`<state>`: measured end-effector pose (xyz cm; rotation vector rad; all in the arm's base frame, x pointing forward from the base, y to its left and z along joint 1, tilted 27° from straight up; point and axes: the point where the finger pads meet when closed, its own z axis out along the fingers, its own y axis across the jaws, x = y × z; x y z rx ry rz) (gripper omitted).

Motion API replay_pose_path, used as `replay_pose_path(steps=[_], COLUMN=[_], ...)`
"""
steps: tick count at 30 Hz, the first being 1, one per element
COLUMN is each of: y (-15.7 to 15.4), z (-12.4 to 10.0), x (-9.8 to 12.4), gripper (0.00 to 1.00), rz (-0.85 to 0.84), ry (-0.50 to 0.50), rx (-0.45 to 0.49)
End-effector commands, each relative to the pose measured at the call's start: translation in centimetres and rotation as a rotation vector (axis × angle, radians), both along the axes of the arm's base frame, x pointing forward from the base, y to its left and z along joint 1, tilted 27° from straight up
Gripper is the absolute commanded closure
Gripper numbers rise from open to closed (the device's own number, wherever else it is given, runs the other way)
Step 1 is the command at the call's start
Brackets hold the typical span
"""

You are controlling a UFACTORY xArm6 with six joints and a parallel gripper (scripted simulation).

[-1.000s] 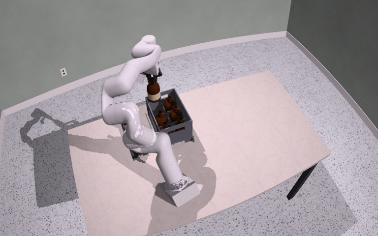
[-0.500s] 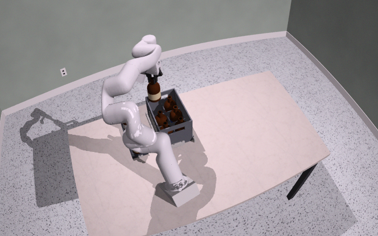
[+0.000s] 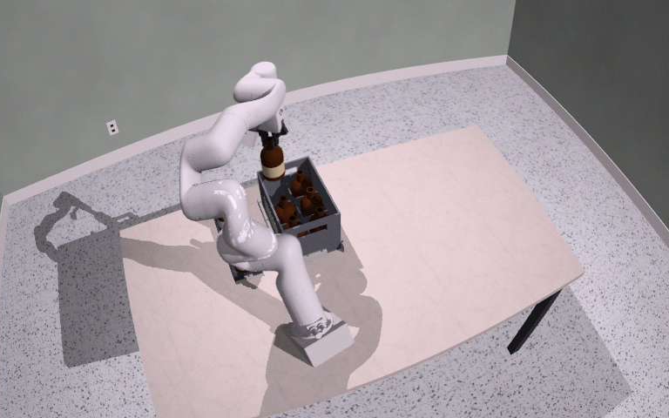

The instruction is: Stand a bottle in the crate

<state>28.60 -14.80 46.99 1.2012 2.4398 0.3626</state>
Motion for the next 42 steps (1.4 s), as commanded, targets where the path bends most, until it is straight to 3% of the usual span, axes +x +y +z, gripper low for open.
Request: replay_pose_path(steps=[1, 42], y=[0.0, 0.1], z=[0.1, -3.0], x=[0.0, 1.6], gripper=[1.00, 1.00], rz=[0.000, 0.000], ry=[-0.003, -0.003], rx=[-0.003, -0.003])
